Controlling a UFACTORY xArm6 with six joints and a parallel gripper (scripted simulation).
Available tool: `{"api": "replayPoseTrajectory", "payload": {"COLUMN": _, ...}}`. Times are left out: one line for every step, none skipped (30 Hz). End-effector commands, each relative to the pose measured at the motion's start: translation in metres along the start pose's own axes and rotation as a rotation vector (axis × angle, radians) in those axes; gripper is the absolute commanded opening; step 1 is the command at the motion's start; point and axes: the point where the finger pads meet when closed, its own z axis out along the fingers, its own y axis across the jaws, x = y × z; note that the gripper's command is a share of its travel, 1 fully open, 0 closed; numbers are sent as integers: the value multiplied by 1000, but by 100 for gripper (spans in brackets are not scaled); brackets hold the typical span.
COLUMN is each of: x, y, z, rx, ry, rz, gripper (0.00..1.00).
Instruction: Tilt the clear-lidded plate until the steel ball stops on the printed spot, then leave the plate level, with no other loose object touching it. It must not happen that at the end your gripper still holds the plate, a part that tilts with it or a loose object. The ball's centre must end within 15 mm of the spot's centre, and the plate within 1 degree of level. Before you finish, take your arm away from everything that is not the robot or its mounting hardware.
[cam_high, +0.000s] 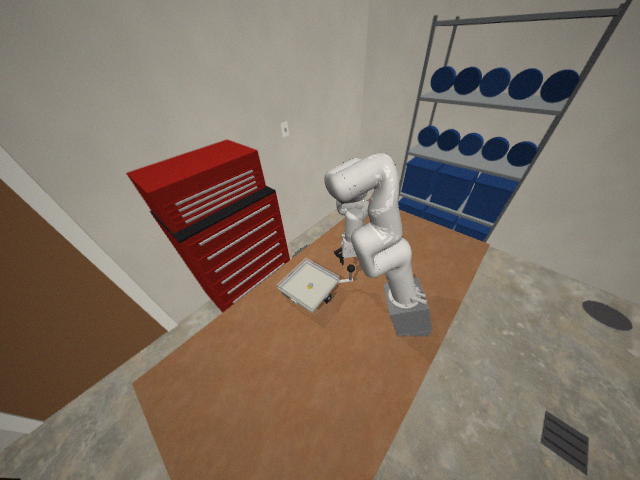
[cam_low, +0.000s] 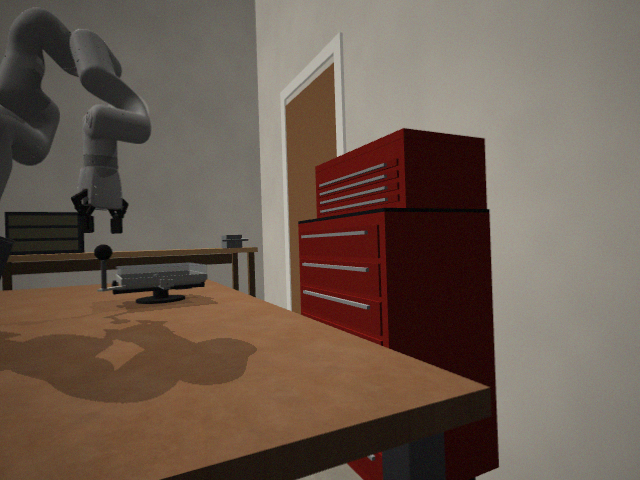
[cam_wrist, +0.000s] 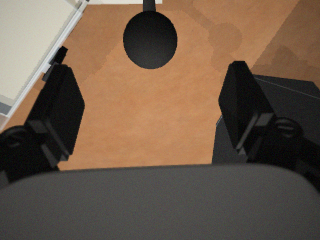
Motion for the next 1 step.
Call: {"api": "replayPoseTrajectory", "payload": {"x": 1, "y": 0, "z": 0, "rx": 1, "ry": 2, "rz": 0, "gripper": 100}}
